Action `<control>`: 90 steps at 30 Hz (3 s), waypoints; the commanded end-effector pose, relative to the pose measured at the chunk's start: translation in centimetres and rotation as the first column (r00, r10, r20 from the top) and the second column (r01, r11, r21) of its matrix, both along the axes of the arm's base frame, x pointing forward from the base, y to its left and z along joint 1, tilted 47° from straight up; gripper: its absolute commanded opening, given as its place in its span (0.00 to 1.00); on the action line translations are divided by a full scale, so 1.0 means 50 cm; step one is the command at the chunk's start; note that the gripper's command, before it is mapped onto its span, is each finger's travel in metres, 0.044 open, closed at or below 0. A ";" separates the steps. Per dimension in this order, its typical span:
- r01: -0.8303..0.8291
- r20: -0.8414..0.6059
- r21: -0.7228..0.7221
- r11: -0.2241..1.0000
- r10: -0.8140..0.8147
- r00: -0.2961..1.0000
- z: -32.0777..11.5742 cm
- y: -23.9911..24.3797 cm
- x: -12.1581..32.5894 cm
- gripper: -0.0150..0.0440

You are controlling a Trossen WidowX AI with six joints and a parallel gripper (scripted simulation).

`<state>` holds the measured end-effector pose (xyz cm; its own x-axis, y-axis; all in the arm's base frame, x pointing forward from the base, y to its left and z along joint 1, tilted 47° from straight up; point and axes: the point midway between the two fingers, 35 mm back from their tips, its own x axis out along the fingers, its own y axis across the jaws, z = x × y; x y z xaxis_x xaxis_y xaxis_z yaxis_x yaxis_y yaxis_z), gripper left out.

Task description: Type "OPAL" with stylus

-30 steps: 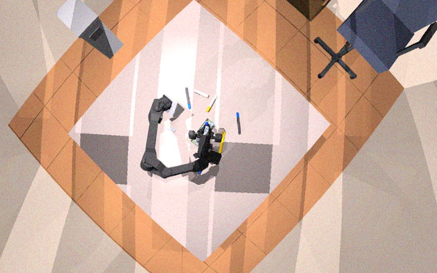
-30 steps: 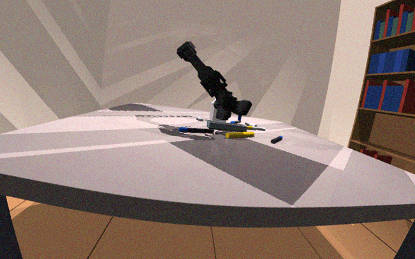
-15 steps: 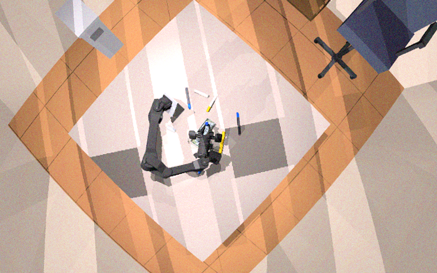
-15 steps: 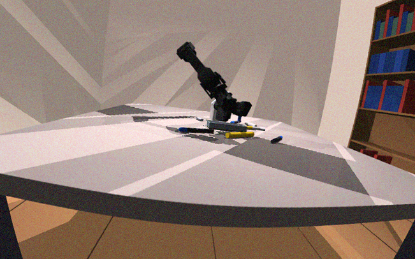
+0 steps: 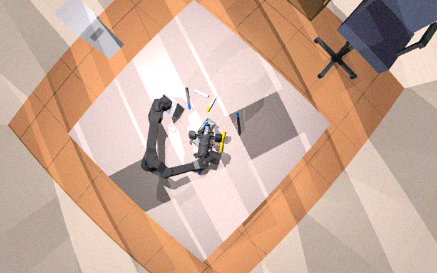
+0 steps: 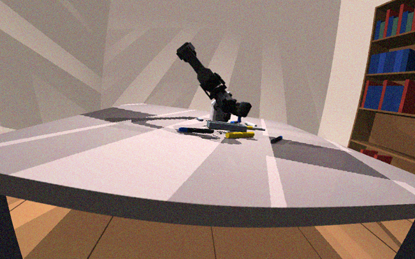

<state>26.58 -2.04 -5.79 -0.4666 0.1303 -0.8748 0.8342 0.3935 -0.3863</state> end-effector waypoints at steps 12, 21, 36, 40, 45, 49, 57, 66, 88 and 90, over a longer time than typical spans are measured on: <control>-0.003 0.001 -0.003 1.000 0.003 1.000 0.051 0.053 -0.001 0.39; -0.011 0.004 -0.006 1.000 0.011 1.000 0.048 0.050 0.000 0.39; -0.004 0.002 -0.004 1.000 0.004 1.000 0.104 0.008 -0.002 0.25; -0.004 0.001 -0.005 1.000 0.004 1.000 0.084 -0.012 0.000 0.25; -0.004 0.001 -0.005 1.000 0.004 1.000 0.077 -0.019 0.000 0.25; -0.004 0.001 -0.005 1.000 0.004 1.000 0.077 -0.019 0.000 0.25; -0.004 0.002 -0.006 1.000 0.004 1.000 0.071 -0.027 0.003 0.39; -0.004 0.002 -0.006 1.000 0.004 1.000 0.069 -0.029 0.003 0.39; -0.004 0.002 -0.006 1.000 0.004 1.000 0.061 -0.037 0.003 0.39; -0.004 0.002 -0.006 1.000 0.004 1.000 0.061 -0.037 0.003 0.39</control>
<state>26.72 -3.72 -2.68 -0.4670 0.1282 -0.8749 0.8340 0.3925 -0.3877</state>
